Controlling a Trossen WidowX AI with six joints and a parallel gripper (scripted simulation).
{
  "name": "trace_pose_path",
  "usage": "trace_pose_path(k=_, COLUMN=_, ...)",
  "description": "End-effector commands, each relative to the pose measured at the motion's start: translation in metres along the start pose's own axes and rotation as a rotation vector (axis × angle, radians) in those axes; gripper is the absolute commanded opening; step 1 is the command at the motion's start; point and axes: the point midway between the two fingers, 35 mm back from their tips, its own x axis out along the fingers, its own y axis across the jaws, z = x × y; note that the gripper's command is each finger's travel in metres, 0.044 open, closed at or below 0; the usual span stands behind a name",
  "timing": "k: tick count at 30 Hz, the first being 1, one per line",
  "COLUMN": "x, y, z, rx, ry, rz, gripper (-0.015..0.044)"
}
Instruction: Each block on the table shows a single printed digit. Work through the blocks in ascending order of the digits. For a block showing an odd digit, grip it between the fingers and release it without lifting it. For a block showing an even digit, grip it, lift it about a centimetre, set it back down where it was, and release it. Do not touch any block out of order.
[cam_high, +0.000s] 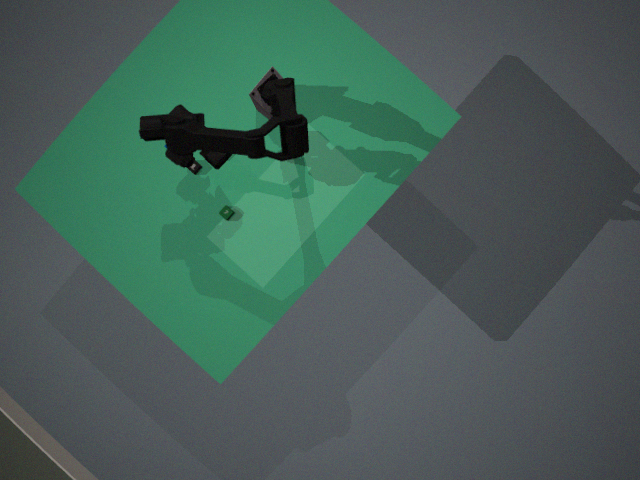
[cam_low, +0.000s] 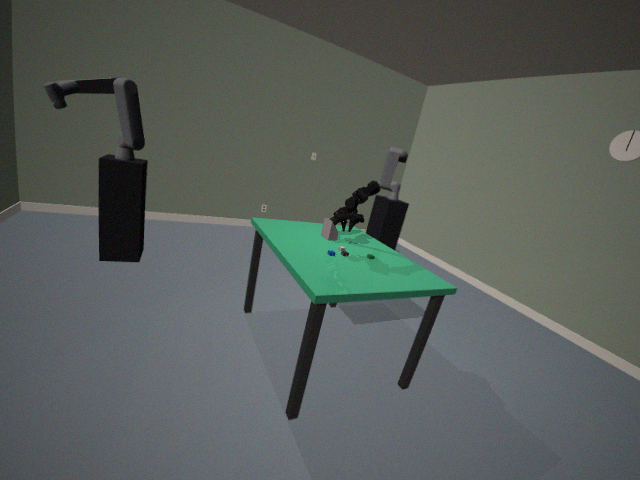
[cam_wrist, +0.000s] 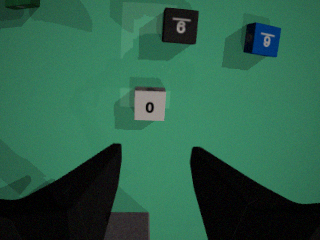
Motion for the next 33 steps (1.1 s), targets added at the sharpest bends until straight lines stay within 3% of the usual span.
trace_pose_path(k=1, x=-0.004, y=0.003, z=-0.003, rx=-0.011, ry=0.021, rz=0.002, gripper=0.012)
trace_pose_path(k=9, x=-0.005, y=-0.002, z=0.002, rx=-0.011, ry=0.021, rz=0.002, gripper=0.012)
trace_pose_path(k=20, x=-0.006, y=-0.107, z=0.071, rx=-0.016, ry=0.016, rz=-0.006, gripper=0.012)
trace_pose_path(k=24, x=-0.004, y=-0.113, z=0.073, rx=-0.016, ry=0.016, rz=-0.006, gripper=0.012)
trace_pose_path(k=26, x=0.006, y=-0.114, z=0.074, rx=-0.016, ry=0.015, rz=-0.006, gripper=0.0172)
trace_pose_path(k=30, x=0.067, y=-0.114, z=0.074, rx=-0.017, ry=0.014, rz=-0.003, gripper=0.0278)
trace_pose_path(k=33, x=0.077, y=-0.113, z=0.072, rx=-0.017, ry=0.015, rz=-0.002, gripper=0.0356)
